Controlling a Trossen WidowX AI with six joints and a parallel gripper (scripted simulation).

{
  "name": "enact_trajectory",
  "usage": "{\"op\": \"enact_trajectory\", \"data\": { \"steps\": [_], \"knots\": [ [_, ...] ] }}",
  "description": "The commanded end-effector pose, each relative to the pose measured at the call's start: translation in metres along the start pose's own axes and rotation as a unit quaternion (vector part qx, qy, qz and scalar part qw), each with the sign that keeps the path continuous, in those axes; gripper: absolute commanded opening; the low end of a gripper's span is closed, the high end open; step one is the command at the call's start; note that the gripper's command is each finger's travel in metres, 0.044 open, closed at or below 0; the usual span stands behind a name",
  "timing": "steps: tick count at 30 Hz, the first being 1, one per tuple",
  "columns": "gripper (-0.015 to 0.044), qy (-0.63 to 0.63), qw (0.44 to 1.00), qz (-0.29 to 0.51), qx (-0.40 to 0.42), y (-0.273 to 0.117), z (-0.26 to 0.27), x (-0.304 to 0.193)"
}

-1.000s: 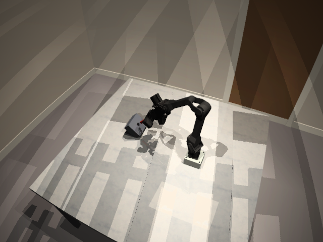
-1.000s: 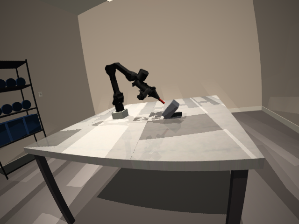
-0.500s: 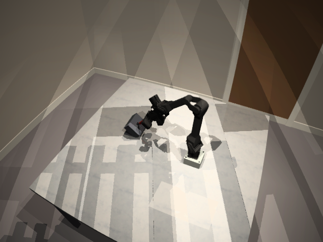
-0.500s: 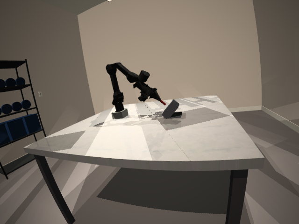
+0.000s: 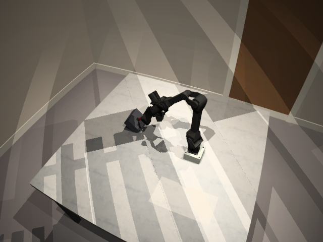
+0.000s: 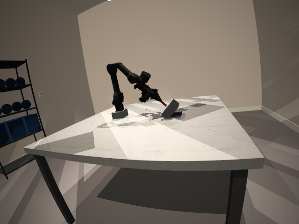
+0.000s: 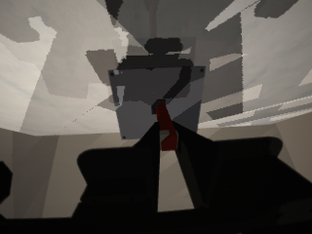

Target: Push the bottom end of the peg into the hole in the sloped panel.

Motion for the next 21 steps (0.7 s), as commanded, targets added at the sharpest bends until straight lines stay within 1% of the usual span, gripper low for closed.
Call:
{"op": "enact_trajectory", "data": {
  "steps": [1, 21],
  "knots": [
    [0.0000, 0.000, 1.000, 0.000, 0.000, -0.0004, 0.0000, 0.0000],
    [0.0000, 0.000, 1.000, 0.000, 0.000, -0.0002, 0.0026, -0.0051]
  ]
}}
Point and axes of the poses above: the point midway between the two fingers, 35 mm back from their tips, its own y axis out along the fingers, its own z axis across the jaws, x = y × z, the point moved 10 cm from there along -y, back along the fingers, and after that the axes turned 3 degrees about -y, right-handed, at the moved point
